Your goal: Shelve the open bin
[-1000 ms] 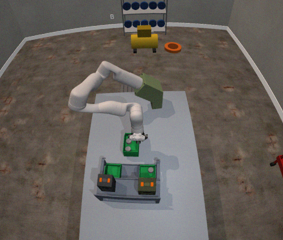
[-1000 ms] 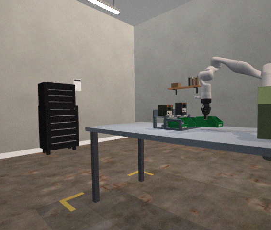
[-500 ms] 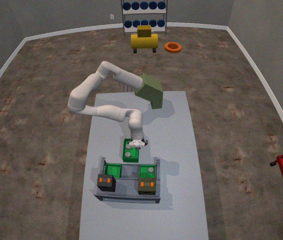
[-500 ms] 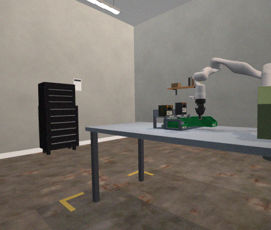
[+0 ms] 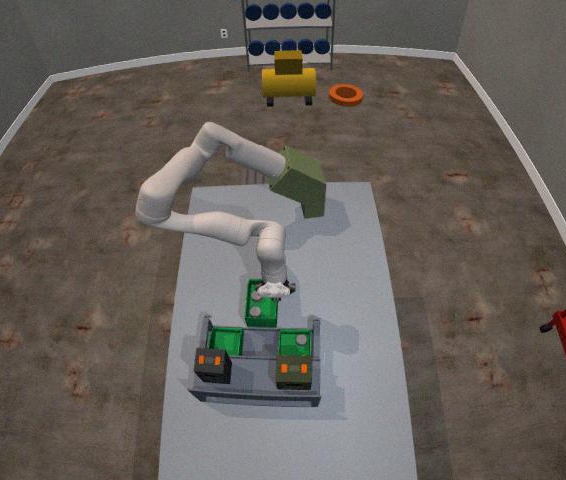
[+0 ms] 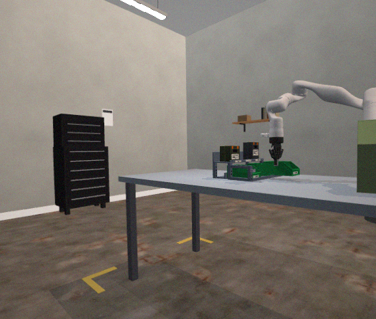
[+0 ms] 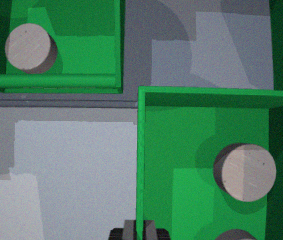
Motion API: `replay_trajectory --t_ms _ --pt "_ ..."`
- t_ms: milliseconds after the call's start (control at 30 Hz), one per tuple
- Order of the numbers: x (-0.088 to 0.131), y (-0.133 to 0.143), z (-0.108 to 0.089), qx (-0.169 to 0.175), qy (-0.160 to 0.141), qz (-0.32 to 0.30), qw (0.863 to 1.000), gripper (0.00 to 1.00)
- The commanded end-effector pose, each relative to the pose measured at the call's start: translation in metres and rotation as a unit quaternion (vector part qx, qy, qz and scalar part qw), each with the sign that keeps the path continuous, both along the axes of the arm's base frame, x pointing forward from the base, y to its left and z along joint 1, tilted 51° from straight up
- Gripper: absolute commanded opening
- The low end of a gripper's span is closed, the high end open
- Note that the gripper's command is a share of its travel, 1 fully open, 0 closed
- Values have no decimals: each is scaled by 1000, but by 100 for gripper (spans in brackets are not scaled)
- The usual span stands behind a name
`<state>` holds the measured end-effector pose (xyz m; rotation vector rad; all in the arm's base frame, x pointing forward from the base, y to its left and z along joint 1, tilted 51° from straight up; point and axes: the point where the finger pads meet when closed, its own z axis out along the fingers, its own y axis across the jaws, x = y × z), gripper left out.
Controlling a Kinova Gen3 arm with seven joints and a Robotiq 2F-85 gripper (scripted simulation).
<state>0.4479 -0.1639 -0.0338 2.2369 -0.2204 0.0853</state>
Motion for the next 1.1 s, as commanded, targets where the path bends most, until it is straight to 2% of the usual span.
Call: replay_trajectory --t_ms 0,1067 --pt "2 2 1 1 -1 2 1000 10" --pt "-8 4 0 1 -1 2 1000 10"
